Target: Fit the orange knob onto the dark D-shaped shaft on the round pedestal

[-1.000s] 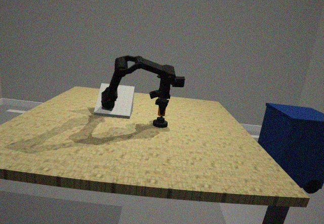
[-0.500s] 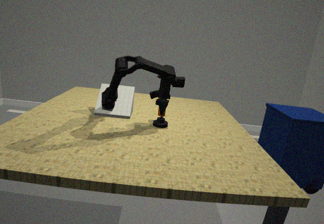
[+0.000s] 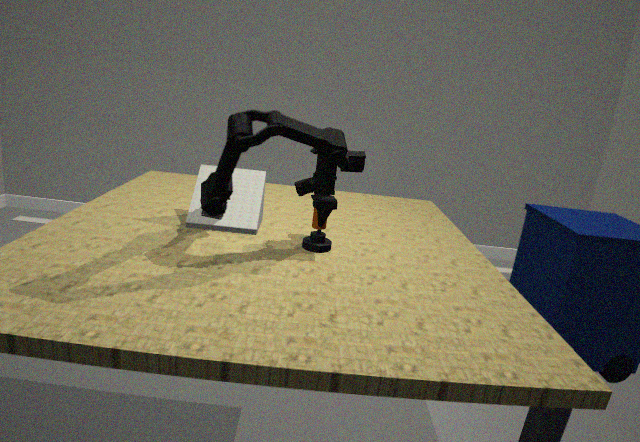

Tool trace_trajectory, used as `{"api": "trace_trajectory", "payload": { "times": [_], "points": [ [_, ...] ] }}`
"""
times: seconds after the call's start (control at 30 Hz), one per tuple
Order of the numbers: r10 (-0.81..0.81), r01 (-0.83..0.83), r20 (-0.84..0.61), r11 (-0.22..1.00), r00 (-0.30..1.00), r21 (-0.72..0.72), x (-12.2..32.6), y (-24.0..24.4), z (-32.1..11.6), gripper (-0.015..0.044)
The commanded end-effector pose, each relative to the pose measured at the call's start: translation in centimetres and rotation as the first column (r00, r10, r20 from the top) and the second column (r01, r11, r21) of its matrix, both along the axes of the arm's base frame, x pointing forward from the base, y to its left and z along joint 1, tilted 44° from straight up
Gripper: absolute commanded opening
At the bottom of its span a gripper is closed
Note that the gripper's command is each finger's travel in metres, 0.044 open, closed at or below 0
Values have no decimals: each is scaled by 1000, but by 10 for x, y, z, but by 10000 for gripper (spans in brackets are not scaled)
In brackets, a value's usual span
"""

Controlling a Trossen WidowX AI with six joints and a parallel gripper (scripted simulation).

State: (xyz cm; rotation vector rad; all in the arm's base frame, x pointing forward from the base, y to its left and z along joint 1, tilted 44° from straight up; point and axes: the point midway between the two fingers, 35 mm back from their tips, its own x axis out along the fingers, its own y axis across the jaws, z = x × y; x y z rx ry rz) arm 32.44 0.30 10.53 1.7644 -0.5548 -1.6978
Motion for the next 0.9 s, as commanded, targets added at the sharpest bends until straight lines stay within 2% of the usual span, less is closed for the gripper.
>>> {"api": "trace_trajectory", "payload": {
  "times": [0.0,0.6,0.73,0.87],
  "points": [
    [14,-14,-9,1000,1000,-4,0,0,-1,0],
    [8,-8,-3,1000,1000,-3,1,0,4,0],
    [-81,80,79,997,994,11,1,0,4,0],
    [-263,256,243,965,934,62,1,1,3,0]
  ]
}}
